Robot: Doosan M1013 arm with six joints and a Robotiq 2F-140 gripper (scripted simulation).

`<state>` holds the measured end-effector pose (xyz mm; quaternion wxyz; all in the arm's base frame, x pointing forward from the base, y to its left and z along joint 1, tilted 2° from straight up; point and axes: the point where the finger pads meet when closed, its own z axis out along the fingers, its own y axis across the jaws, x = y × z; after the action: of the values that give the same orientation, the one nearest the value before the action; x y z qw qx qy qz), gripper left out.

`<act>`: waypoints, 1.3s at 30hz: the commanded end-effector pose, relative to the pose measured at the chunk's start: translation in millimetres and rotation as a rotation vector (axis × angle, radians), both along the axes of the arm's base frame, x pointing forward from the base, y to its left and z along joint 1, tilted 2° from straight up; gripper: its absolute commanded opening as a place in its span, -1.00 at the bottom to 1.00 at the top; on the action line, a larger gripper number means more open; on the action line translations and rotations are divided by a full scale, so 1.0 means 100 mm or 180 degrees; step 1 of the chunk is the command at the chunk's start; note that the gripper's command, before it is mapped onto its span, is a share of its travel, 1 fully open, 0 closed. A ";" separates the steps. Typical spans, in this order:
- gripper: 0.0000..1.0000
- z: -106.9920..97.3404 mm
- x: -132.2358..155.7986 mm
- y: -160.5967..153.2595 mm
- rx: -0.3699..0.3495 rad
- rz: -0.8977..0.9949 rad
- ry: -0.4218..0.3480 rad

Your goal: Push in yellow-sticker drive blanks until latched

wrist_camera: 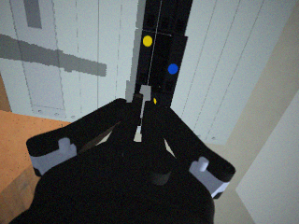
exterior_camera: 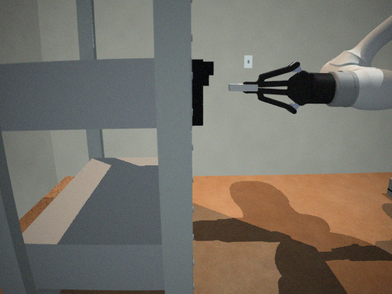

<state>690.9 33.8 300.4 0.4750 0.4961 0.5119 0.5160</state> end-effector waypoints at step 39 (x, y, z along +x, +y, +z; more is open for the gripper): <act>-1.00 0.14 0.43 -0.62 0.0003 0.0008 0.0000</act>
<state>734.2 -28.2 314.8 0.4741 0.4956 0.5123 0.5169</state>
